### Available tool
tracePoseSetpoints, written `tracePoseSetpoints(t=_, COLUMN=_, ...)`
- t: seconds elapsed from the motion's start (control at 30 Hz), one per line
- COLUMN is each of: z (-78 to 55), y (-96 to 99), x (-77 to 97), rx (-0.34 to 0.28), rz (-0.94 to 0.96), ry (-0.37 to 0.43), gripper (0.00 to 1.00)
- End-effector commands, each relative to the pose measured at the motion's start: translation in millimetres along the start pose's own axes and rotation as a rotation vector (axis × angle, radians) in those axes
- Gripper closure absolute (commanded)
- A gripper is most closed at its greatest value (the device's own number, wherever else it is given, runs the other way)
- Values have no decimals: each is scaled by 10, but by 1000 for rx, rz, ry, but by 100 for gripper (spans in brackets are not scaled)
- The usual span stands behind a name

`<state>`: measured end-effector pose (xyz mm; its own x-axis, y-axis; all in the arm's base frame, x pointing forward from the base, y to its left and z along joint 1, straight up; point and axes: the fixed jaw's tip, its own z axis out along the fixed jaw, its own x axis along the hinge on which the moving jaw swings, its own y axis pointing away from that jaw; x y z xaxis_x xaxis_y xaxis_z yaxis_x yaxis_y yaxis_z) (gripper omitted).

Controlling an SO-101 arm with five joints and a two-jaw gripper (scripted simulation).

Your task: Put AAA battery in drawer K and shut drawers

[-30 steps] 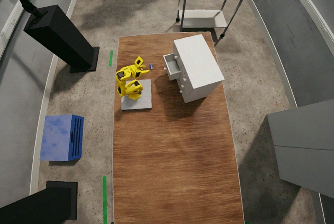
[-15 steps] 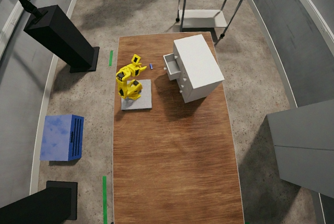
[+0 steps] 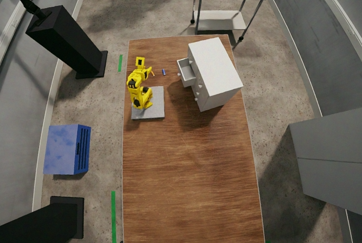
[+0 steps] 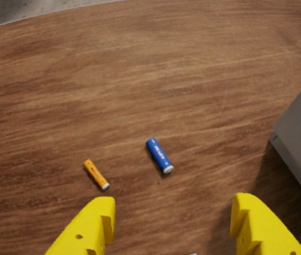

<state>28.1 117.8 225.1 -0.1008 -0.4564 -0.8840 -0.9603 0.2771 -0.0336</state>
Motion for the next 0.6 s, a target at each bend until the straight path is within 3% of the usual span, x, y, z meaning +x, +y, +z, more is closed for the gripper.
tracePoseSetpoints(t=0.0, z=-16, y=175, x=0, rx=-129, rz=-61, ry=2, gripper=81)
tracePoseSetpoints(t=0.1, z=-40, y=281, x=8, rx=-208, rz=-103, ry=-1, gripper=81)
tracePoseSetpoints(t=0.57, z=-40, y=281, x=8, rx=-208, rz=-103, ry=-1, gripper=81)
